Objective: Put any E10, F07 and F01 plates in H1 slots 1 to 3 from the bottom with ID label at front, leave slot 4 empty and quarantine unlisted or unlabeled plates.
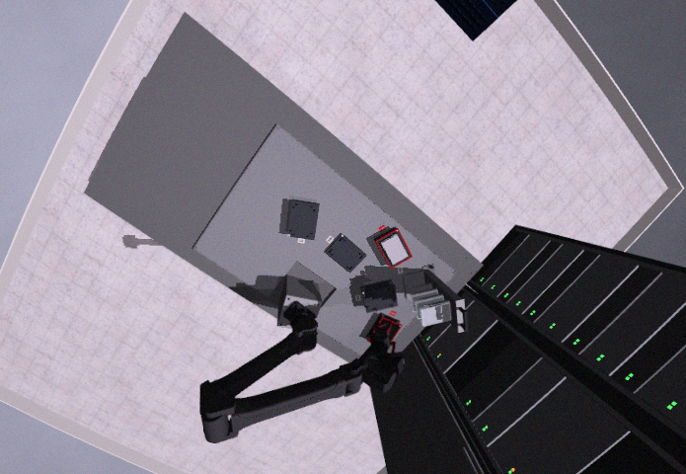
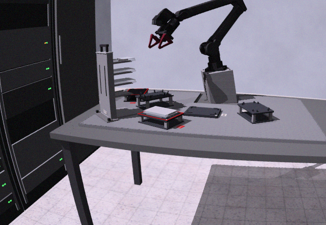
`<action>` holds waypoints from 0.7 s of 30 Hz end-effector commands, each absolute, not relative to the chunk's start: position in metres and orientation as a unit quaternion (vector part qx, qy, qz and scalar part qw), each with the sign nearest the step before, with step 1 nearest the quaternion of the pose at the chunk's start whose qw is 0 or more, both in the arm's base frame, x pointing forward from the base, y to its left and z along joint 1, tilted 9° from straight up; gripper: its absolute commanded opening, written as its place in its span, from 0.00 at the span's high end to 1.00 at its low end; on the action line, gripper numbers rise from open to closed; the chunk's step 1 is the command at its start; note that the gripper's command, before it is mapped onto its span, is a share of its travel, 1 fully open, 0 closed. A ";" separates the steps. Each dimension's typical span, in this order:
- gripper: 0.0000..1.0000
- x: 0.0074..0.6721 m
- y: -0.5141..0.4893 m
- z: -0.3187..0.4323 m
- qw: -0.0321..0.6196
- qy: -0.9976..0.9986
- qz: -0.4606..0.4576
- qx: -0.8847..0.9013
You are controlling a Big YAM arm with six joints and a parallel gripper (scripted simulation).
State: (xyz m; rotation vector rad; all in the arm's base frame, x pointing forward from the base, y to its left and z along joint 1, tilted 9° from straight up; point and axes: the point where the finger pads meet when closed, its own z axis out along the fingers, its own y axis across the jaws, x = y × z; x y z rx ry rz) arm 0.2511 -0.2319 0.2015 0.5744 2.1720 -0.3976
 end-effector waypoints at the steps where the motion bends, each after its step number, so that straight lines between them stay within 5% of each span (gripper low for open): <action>1: 0.00 0.265 -0.242 0.245 0.447 0.849 -0.174 0.220; 21: 0.00 0.264 -0.241 0.247 0.449 0.848 -0.175 0.220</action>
